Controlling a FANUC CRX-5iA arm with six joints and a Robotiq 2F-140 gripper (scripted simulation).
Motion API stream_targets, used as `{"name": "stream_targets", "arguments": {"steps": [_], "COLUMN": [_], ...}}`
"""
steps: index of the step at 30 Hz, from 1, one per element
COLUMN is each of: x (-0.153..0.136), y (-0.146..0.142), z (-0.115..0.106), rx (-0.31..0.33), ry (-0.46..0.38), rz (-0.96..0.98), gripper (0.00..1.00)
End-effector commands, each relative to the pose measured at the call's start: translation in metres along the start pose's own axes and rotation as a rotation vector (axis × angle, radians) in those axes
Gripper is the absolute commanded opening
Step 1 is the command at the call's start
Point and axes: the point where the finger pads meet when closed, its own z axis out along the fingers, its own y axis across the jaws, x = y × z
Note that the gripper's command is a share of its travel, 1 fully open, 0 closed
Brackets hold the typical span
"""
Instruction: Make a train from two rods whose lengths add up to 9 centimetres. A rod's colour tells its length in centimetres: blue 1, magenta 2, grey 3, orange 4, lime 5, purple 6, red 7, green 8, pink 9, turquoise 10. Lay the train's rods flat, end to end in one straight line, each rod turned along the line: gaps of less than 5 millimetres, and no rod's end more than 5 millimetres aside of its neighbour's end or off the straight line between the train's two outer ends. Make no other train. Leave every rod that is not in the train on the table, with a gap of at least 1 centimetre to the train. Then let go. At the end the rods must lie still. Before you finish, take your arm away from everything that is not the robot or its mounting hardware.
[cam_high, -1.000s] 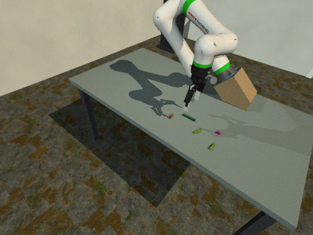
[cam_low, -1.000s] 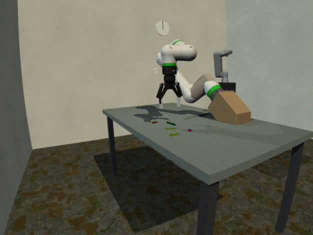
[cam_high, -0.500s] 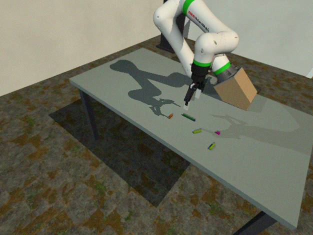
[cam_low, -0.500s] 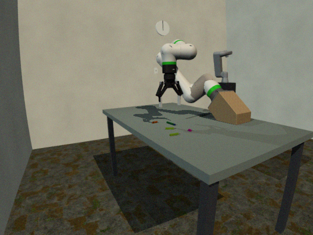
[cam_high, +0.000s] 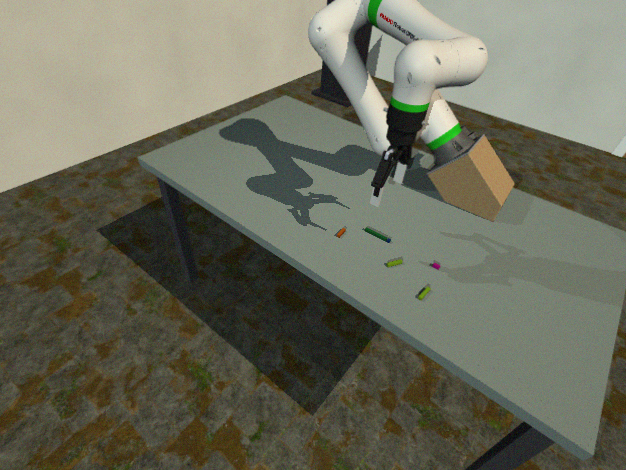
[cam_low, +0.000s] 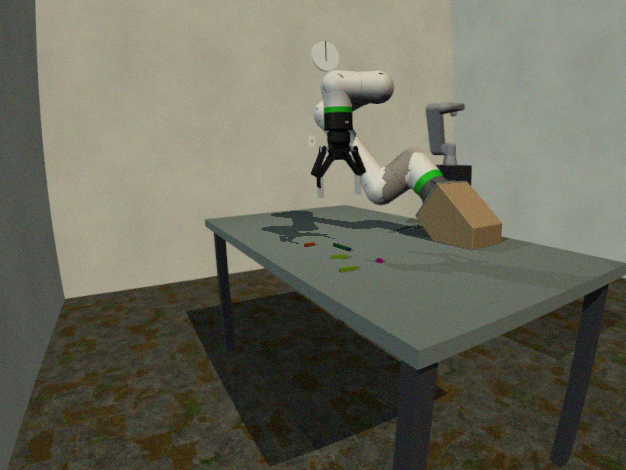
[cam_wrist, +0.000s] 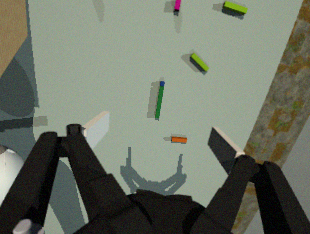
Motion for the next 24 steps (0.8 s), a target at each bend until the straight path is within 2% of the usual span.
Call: {"name": "stream_targets", "arguments": {"steps": [1, 5, 24], "x": [0.0001, 0.0001, 0.0001], "y": [0.0001, 0.0001, 0.0000], "z": [-0.0082, -0.0139, -0.0145], "rx": [0.000, 0.000, 0.000], "ry": [0.000, 0.000, 0.000], "rz": [0.000, 0.000, 0.000], "gripper": [1.00, 1.00, 1.00]}}
